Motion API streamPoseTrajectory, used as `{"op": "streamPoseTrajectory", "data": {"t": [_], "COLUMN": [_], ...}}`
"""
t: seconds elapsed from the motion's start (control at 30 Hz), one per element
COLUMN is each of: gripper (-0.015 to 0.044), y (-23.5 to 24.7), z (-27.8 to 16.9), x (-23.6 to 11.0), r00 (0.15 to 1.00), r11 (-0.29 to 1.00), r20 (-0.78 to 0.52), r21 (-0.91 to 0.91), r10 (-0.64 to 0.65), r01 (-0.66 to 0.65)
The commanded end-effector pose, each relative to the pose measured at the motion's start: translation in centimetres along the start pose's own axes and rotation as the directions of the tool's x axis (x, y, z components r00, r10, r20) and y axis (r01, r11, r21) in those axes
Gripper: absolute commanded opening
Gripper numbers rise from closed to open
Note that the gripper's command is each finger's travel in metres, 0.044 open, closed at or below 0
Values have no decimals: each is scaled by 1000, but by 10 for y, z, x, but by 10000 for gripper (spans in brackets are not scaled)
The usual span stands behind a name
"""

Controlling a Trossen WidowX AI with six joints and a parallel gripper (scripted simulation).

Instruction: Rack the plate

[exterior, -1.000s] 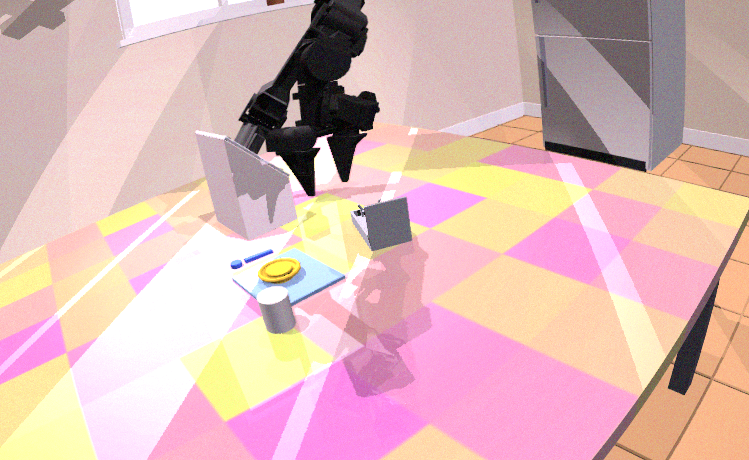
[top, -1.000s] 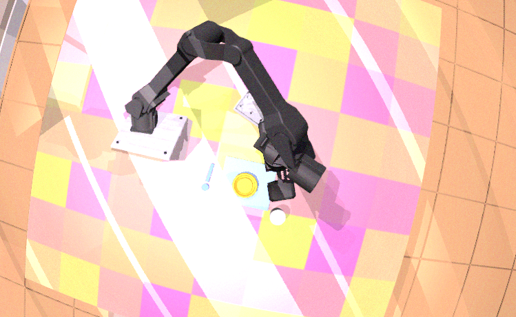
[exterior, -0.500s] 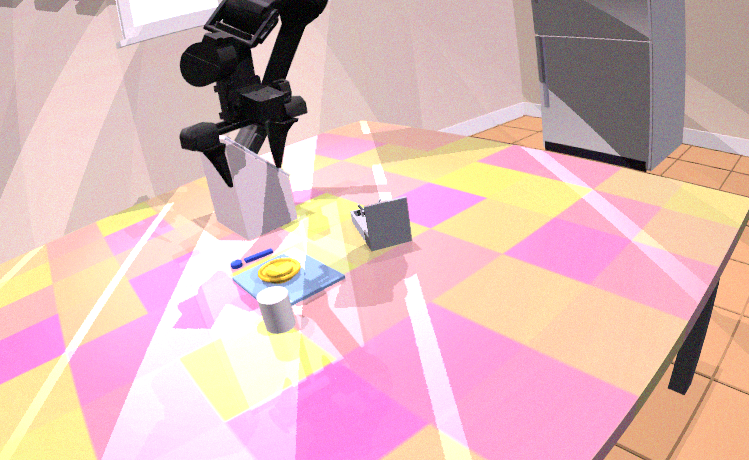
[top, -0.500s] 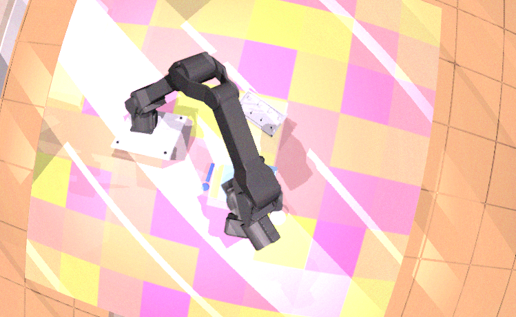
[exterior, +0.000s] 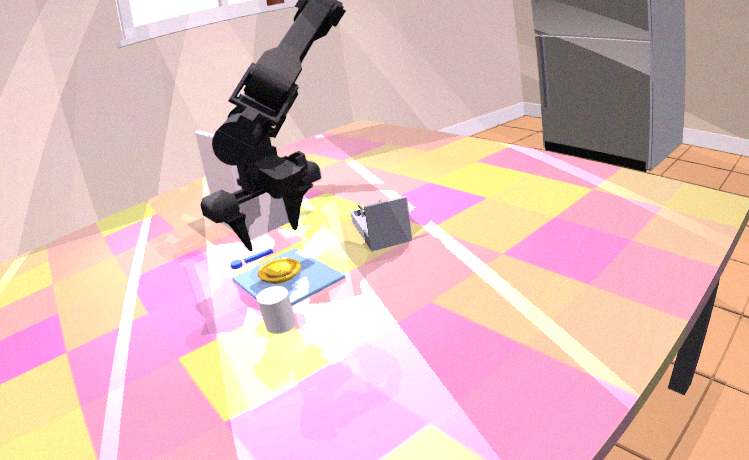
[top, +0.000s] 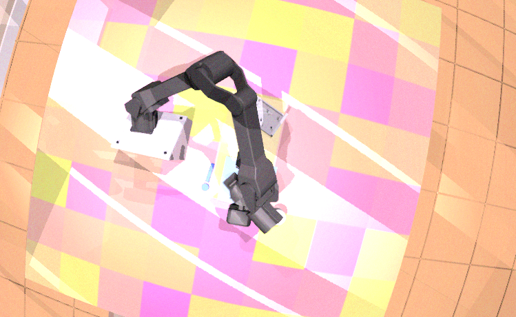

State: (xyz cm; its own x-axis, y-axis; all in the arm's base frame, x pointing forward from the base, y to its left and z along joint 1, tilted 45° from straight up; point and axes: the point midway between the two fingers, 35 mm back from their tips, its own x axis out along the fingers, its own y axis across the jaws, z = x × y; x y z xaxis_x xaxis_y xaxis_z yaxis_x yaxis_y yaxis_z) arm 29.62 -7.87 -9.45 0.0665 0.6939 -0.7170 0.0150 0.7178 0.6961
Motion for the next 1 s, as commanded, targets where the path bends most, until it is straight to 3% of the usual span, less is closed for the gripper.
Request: {"op": "streamPoseTrajectory", "data": {"t": [0.0,0.97], "gripper": [400,400], "y": [1,-1], "z": [0,-1], "x": [6,53], "r00": [1000,1000], "r11": [1000,1000], "r20": [9,9], "r21": [3,3], "r10": [3,4], "r01": [-3,-4]}}
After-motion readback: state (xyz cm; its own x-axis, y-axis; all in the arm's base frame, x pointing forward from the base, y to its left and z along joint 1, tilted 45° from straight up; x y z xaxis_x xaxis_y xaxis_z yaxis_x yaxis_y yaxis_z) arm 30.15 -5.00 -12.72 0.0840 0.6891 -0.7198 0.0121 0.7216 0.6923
